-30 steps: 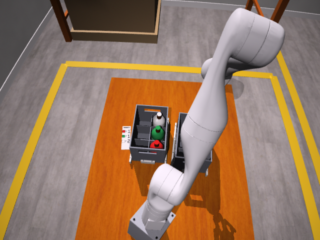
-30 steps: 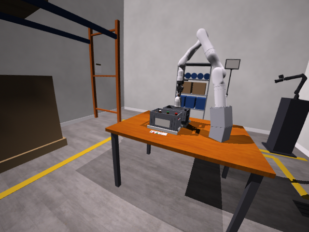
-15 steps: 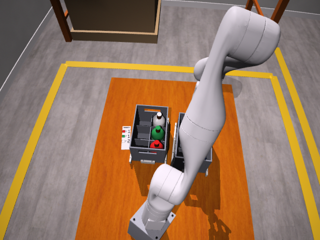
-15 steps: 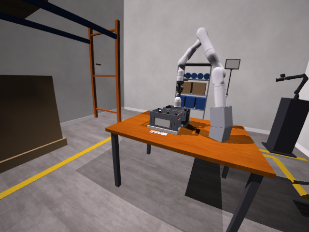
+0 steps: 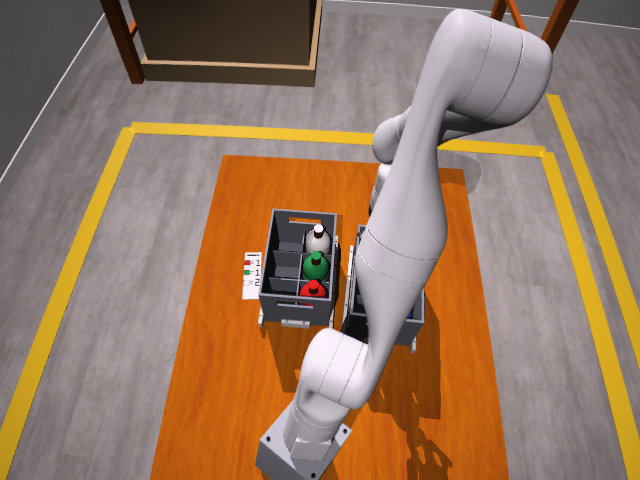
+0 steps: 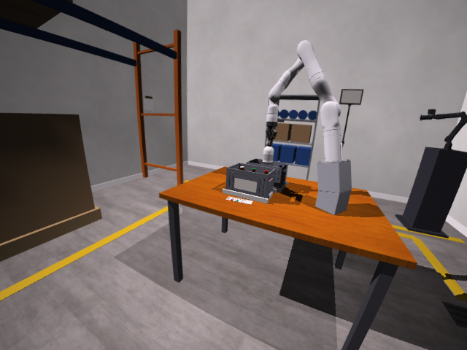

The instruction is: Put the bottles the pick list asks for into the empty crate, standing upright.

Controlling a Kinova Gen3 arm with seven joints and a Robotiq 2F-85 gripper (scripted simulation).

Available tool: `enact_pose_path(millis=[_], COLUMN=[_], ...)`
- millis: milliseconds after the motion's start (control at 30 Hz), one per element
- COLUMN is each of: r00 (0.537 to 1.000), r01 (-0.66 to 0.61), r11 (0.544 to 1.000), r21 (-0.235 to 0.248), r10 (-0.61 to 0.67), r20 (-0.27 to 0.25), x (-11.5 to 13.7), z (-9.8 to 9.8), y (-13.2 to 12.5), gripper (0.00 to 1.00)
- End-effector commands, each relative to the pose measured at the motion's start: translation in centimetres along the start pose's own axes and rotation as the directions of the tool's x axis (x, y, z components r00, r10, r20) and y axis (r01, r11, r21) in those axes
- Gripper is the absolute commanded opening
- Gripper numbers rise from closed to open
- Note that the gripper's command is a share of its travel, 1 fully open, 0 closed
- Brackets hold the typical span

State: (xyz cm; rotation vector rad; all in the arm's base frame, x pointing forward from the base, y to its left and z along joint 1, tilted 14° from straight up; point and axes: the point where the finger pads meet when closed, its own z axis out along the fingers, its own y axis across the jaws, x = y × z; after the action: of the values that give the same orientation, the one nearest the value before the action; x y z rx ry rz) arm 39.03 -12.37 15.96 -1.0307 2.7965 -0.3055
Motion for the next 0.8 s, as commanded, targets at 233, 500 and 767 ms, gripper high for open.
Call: enact_pose_path(millis=[233, 500, 767], r00=[1.000, 1.000, 1.000], r01=[0.000, 0.000, 0.000], r11=[1.000, 1.000, 1.000], r21=[0.002, 0.002, 0.002], r10=[0.000, 0.000, 0.000], r20=[0.000, 0.001, 0.001], x=[-1.0, -1.9, -2.6], z=[-0.1, -0.1, 0.0], y=[1.4, 2.8, 3.8], gripper=[0.10, 0.10, 0.10])
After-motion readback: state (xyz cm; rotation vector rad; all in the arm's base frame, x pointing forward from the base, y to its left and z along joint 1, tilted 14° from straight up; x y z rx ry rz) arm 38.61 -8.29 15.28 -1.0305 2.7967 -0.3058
